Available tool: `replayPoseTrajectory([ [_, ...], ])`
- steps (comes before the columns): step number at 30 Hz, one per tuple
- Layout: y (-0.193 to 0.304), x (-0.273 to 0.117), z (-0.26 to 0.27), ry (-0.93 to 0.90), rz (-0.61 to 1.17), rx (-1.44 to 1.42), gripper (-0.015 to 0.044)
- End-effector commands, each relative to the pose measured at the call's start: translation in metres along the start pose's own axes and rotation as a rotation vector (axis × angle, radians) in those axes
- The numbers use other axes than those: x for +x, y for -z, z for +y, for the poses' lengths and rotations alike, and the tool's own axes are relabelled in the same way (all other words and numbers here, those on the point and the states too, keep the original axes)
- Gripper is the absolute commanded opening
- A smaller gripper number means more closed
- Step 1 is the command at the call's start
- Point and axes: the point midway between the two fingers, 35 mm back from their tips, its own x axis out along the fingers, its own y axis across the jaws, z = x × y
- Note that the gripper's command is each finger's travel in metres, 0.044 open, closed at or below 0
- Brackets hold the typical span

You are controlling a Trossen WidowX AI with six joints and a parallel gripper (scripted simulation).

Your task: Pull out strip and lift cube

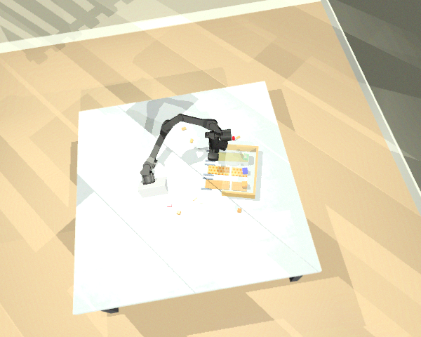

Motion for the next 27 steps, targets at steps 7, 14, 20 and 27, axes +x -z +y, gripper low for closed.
replayPoseTrajectory([
  [7, 0.001, 0.015, 0.0, -0.002, -0.002, 0.001, 0.0],
  [14, 0.001, 0.026, 0.0, -0.003, -0.002, 0.001, 0.0],
  [20, 0.002, 0.035, -0.001, -0.004, -0.002, 0.001, 0.0],
  [27, 0.002, 0.035, -0.001, -0.004, -0.002, 0.001, 0.0],
])
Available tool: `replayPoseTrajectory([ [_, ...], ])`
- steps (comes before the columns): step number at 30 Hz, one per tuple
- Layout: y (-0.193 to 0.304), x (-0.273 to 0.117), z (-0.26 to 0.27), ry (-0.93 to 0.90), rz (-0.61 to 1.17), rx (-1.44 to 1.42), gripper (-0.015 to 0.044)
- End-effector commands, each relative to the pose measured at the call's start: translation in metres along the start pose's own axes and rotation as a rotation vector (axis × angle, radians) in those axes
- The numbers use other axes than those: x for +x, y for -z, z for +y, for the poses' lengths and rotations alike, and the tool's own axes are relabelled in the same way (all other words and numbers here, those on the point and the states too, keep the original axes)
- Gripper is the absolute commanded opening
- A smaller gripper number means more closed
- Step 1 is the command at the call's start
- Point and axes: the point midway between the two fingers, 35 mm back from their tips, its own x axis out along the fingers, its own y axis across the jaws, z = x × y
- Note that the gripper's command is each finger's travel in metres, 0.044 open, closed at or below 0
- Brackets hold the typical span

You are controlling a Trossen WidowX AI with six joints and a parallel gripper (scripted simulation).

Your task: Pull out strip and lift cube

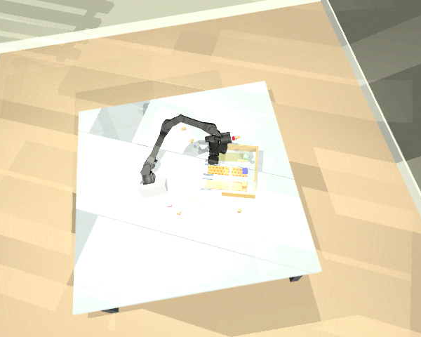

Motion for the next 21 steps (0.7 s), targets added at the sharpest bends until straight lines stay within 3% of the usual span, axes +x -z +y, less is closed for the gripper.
replayPoseTrajectory([
  [1, 0.0004, -0.0001, 0.0016, -0.003, -0.001, 0.0, 0.0],
  [21, 0.0004, 0.0016, 0.0016, -0.003, -0.001, 0.0, 0.0],
])
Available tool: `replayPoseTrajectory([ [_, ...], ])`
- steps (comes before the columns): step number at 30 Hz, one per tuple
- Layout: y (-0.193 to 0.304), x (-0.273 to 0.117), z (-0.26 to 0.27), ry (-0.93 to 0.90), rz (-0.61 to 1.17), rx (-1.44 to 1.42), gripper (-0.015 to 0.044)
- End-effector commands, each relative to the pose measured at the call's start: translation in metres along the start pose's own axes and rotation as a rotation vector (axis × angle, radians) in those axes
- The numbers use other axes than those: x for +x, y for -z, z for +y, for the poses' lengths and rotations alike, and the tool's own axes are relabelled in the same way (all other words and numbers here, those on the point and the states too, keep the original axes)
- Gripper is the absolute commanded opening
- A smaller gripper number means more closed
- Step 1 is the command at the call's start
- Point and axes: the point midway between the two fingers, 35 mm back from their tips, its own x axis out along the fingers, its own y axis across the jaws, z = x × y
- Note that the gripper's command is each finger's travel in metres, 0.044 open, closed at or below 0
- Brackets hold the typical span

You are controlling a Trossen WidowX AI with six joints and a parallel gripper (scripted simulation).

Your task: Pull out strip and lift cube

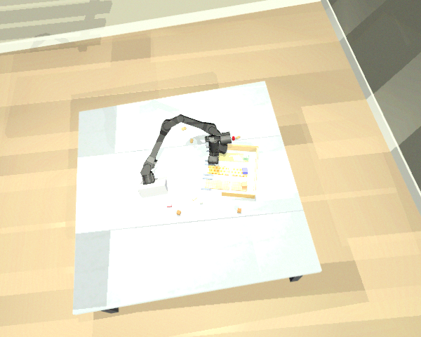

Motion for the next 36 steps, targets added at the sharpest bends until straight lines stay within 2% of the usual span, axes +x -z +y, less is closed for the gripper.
replayPoseTrajectory([
  [1, 0.0, 0.001, 0.002, -0.003, 0.0, -0.001, 0.0],
  [20, 0.001, 0.003, 0.002, -0.003, 0.001, -0.001, 0.0],
  [36, 0.025, 0.004, 0.0, -0.003, 0.002, 0.0, 0.0],
])
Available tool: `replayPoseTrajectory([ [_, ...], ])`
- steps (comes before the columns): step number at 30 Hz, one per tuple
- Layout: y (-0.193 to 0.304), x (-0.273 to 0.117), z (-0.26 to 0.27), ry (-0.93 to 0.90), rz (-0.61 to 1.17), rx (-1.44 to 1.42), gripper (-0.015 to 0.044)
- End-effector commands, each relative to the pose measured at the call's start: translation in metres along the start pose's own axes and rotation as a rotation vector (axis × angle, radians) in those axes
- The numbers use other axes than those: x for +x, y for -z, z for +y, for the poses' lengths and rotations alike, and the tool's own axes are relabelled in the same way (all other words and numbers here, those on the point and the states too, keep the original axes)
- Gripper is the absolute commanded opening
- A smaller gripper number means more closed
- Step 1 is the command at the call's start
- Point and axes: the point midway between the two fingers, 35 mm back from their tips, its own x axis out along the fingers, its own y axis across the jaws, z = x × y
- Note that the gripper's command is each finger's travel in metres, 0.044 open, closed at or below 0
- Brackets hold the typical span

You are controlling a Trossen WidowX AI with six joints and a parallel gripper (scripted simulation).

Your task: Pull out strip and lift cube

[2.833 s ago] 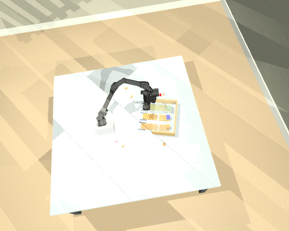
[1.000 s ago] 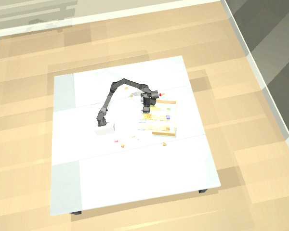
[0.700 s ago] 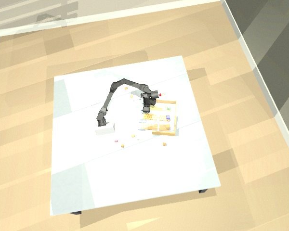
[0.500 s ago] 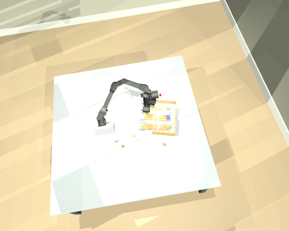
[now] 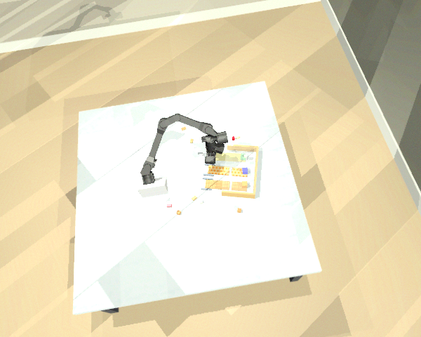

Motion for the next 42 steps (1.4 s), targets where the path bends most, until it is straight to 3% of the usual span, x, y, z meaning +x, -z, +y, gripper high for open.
replayPoseTrajectory([
  [1, 0.01, 0.003, 0.002, -0.001, 0.013, 0.004, 0.0],
  [42, 0.072, 0.005, 0.003, -0.001, 0.016, 0.006, 0.0],
])
